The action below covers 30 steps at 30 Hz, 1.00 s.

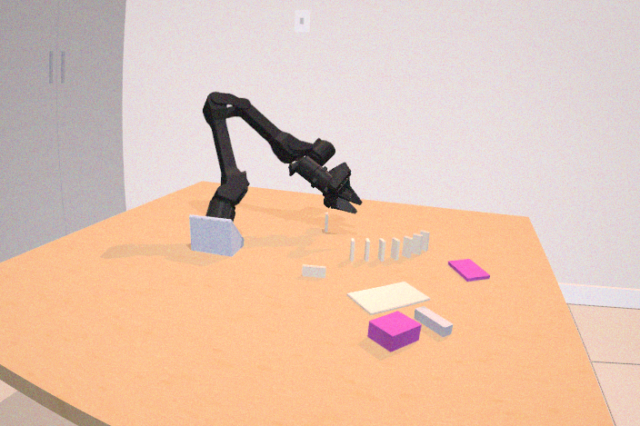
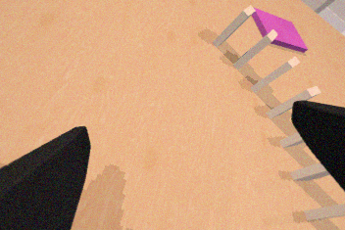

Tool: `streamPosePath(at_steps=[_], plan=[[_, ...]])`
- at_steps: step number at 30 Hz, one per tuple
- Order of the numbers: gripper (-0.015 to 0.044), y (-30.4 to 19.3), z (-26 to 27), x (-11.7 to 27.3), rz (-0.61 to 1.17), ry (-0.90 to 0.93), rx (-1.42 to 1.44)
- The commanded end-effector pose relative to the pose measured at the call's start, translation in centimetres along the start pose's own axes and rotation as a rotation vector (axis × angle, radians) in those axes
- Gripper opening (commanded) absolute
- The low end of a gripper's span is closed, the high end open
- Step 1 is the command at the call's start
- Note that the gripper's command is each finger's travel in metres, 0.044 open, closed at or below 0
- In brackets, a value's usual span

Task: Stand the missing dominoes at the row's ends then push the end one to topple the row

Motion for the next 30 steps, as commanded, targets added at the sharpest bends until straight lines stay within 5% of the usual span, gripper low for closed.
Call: streamPosePath(at_steps=[1,7,14,30], plan=[[0.044,0.6,-2.0,-0.5,0.347,0.116,0.061],[0.044,1.4,-3.3,2.4,0.702,0.365,-0.086],[0.044,3.1,-3.5,5.2,0.838,0.55,-0.267],[0.044,3.2,-3.5,5.3,0.841,0.556,-0.274]])
Point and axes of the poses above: the point midway between the two fingers, 35 mm back from their tips, its own x axis back along the fingers, its own z axis across the jaws, y = z × x, the point moved 5 cm from there along x, back along the fingers, and after that the axes turned 5 degrees about x, right-handed, at the moved point
